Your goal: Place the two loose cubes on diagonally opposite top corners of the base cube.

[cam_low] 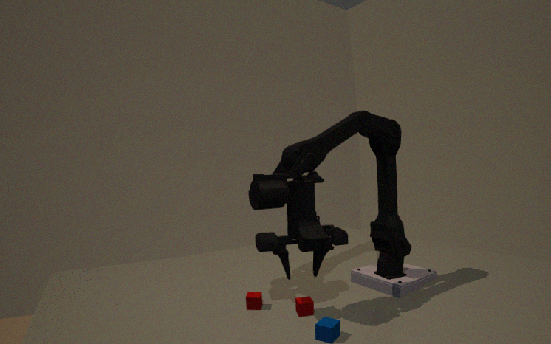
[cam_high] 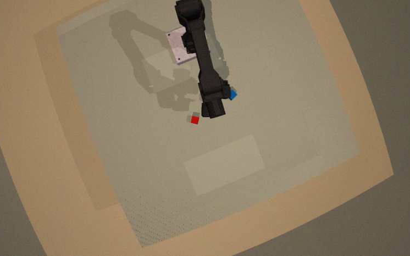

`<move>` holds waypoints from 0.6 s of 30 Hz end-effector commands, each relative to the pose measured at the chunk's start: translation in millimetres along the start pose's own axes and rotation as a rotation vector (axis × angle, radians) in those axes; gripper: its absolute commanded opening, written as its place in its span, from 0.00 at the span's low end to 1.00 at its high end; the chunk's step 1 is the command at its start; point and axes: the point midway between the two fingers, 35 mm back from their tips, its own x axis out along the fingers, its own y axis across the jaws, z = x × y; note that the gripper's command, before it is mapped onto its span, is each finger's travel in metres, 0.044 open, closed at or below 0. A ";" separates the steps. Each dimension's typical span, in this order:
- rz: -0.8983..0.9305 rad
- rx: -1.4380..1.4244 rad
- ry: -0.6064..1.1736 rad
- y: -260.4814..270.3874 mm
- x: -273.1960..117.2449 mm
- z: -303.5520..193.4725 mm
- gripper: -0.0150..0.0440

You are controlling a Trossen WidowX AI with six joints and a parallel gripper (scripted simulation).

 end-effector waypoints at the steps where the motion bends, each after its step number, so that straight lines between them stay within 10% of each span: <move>1: 0.015 0.006 0.009 4.7 25.0 -2.5 0.70; 18: 0.015 0.006 0.009 4.8 45.8 -2.6 0.70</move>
